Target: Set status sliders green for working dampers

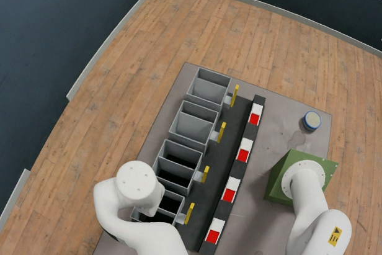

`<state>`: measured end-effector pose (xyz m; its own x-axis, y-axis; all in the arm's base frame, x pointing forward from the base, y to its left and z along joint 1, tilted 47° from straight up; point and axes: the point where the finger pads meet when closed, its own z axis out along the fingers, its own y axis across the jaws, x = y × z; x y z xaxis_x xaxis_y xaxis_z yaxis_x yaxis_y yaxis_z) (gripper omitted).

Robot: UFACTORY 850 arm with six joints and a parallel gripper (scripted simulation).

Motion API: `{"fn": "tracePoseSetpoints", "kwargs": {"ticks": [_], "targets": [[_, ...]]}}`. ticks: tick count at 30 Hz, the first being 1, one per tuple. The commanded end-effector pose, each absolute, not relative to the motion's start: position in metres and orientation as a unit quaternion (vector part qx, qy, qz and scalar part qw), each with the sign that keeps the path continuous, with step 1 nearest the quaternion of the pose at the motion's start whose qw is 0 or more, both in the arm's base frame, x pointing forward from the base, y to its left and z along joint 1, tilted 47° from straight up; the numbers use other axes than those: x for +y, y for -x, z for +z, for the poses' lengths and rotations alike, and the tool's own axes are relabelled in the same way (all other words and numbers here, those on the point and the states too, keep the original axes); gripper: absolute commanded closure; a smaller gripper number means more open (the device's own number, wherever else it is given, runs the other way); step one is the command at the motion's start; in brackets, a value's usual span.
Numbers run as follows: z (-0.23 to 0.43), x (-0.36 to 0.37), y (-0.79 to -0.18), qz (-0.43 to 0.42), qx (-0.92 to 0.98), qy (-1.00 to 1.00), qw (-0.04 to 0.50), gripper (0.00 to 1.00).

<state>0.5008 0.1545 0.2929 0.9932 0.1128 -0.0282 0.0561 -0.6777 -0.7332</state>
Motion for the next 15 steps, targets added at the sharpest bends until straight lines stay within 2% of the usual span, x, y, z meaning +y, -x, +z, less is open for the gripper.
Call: {"fn": "tracePoseSetpoints", "kwargs": {"ticks": [1,4,5,15], "targets": [[0.2935,0.1541,-0.5014,0.035,-0.046,0.915,0.399,0.61],[0.2935,0.1541,-0.5014,0.035,-0.046,0.915,0.399,0.61],[0.2935,0.1541,-0.5014,0.035,-0.046,0.915,0.399,1.00],[0.2935,0.1541,-0.5014,0.035,-0.046,0.915,0.399,1.00]]}}
